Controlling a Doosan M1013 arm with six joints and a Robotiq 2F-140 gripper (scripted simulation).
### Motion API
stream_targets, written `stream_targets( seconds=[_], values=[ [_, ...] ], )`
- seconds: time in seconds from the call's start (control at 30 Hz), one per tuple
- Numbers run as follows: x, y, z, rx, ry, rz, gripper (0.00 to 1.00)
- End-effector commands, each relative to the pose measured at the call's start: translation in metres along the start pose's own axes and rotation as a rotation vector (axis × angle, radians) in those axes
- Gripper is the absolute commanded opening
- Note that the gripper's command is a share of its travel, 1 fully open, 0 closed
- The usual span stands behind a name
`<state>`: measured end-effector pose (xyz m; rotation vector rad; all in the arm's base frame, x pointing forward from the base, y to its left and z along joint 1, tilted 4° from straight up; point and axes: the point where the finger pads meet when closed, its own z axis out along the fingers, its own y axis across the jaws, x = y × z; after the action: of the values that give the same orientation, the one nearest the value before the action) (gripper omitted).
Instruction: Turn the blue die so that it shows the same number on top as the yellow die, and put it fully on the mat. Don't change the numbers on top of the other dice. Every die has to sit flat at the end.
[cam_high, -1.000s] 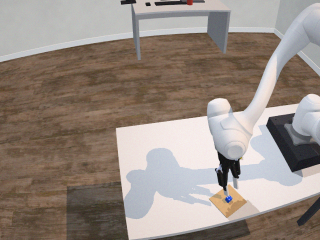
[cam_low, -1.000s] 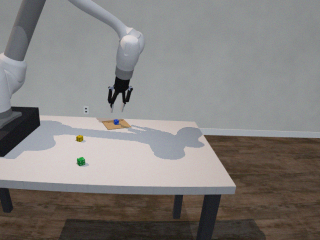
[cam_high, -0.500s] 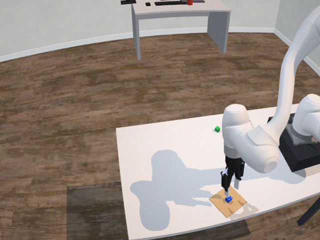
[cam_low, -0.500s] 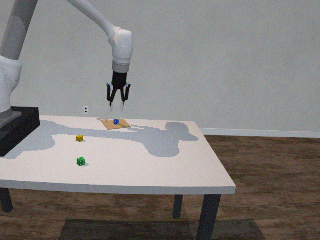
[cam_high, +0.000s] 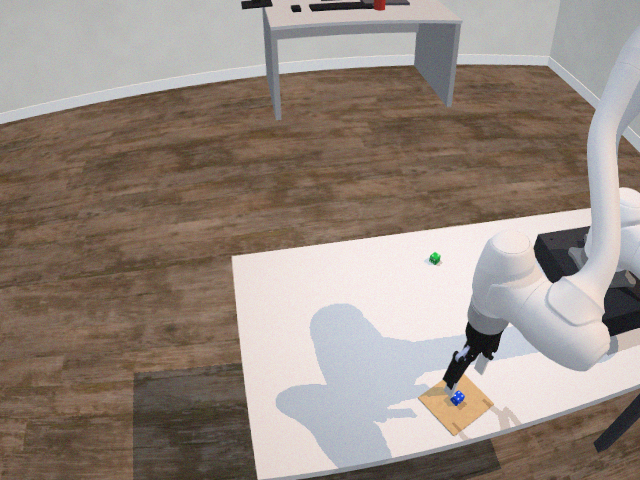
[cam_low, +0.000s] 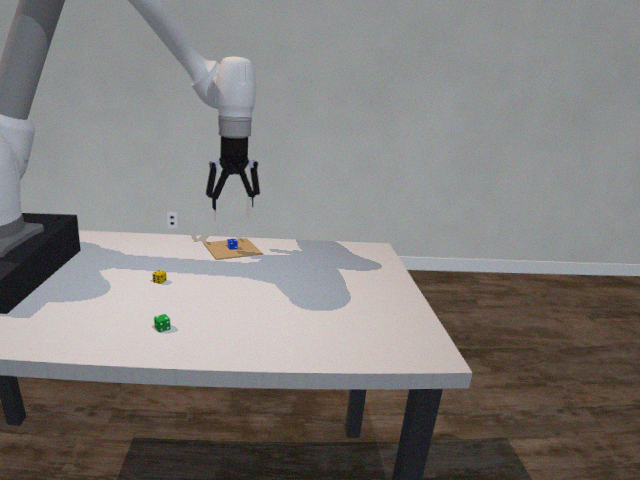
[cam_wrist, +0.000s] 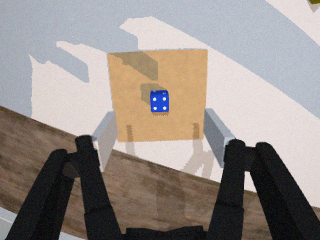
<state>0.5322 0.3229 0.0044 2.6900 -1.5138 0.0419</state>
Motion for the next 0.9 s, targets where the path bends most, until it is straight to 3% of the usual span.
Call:
stream_targets(
  seconds=[0.0,0.5,0.7,0.87],
  values=[
    [-0.001,0.000,0.000,0.001,0.019,0.001,1.00],
    [-0.001,0.000,-0.002,0.001,0.019,0.001,1.00],
    [-0.001,0.000,-0.010,0.001,0.019,0.001,1.00],
    [-0.001,0.000,-0.029,0.001,0.019,0.001,1.00]
  ],
)
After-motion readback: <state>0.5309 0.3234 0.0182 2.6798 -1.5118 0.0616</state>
